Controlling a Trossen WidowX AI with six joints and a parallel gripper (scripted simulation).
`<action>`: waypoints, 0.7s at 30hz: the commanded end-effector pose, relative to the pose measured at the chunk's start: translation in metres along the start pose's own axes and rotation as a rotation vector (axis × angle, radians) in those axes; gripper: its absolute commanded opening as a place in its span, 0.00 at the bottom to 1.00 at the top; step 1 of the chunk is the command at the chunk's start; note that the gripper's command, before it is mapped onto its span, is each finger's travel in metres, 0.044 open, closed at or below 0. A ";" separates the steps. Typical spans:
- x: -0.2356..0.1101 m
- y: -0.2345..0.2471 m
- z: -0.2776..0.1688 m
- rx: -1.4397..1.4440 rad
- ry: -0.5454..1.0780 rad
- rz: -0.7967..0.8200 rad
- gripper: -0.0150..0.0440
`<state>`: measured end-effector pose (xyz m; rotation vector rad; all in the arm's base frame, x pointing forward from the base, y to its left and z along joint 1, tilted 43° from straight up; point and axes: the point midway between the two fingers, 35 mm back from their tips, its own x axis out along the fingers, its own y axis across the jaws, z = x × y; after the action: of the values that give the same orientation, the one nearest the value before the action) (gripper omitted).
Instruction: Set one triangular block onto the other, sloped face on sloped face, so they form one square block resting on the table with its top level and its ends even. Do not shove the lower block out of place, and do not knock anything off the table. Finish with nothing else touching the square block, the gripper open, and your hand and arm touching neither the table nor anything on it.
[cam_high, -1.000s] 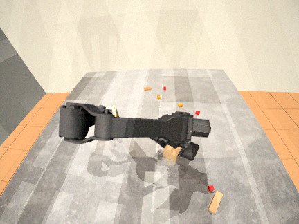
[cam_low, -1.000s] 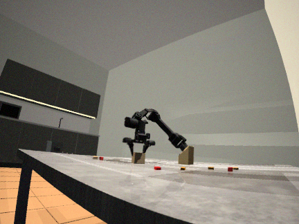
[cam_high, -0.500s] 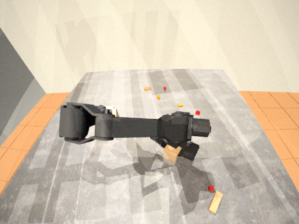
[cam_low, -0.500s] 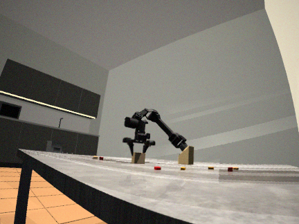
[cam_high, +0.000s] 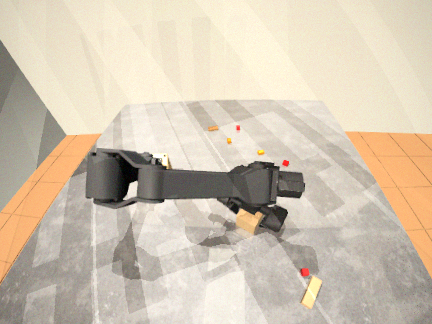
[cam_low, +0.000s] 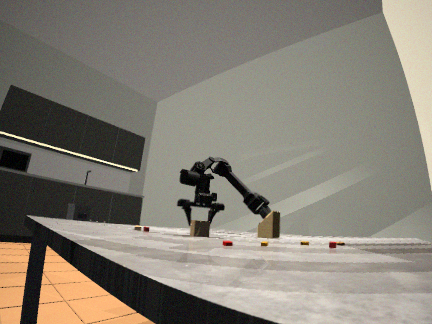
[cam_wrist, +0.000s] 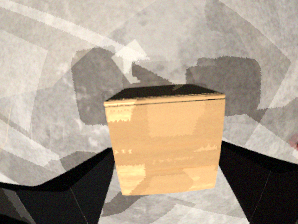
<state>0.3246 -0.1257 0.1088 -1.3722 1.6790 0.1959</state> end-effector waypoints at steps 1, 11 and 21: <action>0.000 0.000 0.000 0.000 0.000 -0.001 1.00; -0.035 -0.003 0.004 0.000 -0.006 0.004 1.00; -0.109 0.000 0.001 -0.001 -0.003 0.003 1.00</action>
<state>0.3224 -0.0522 0.1809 -1.3788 1.6655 0.2108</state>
